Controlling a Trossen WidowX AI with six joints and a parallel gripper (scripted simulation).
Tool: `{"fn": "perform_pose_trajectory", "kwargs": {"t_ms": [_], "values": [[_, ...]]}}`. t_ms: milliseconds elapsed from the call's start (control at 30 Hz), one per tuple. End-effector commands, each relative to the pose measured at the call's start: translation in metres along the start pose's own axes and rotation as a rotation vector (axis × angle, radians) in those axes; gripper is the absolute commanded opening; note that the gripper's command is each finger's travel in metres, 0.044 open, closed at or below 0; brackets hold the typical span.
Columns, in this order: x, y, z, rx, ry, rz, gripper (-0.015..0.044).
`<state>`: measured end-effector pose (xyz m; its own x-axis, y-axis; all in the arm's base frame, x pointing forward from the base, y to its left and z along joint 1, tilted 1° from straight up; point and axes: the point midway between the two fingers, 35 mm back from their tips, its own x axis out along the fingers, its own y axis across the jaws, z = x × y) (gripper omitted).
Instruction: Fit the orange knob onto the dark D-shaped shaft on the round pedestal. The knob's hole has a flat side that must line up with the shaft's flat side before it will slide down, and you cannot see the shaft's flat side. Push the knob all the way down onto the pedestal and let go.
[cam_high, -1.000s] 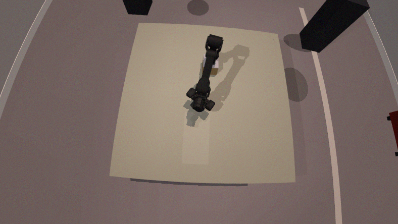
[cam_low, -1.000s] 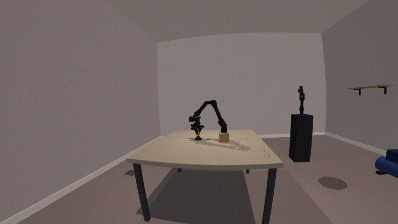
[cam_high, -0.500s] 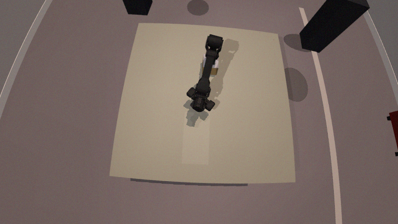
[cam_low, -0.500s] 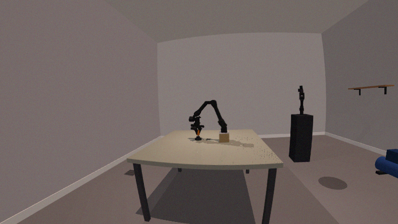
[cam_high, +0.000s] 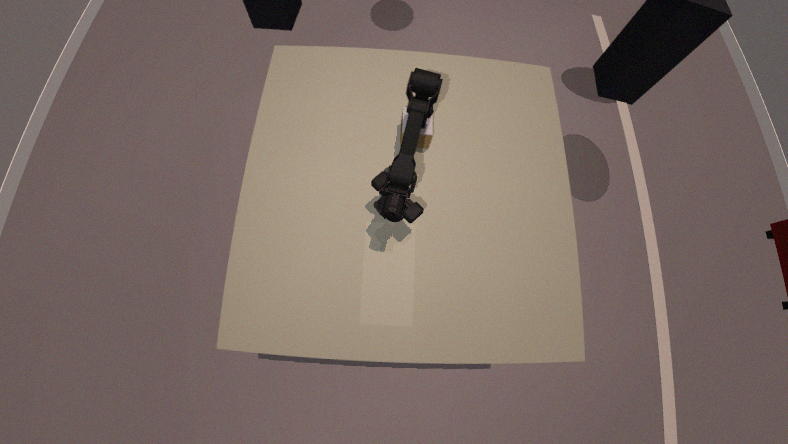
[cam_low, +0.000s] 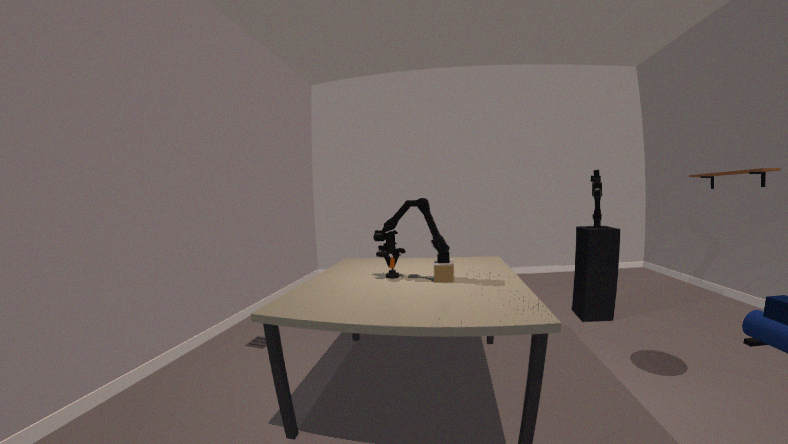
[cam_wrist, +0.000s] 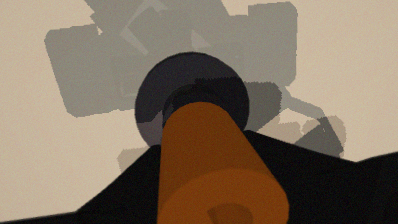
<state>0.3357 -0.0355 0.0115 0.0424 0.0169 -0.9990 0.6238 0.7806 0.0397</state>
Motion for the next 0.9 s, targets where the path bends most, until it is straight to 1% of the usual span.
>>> {"fn": "perform_pose_trajectory", "kwargs": {"t_ms": [0,867], "values": [[0.0018,-0.0007,-0.0009,0.009,0.0,0.001,0.0],[-0.0011,0.0002,-0.0008,0.009,0.0,0.001,0.0]]}}
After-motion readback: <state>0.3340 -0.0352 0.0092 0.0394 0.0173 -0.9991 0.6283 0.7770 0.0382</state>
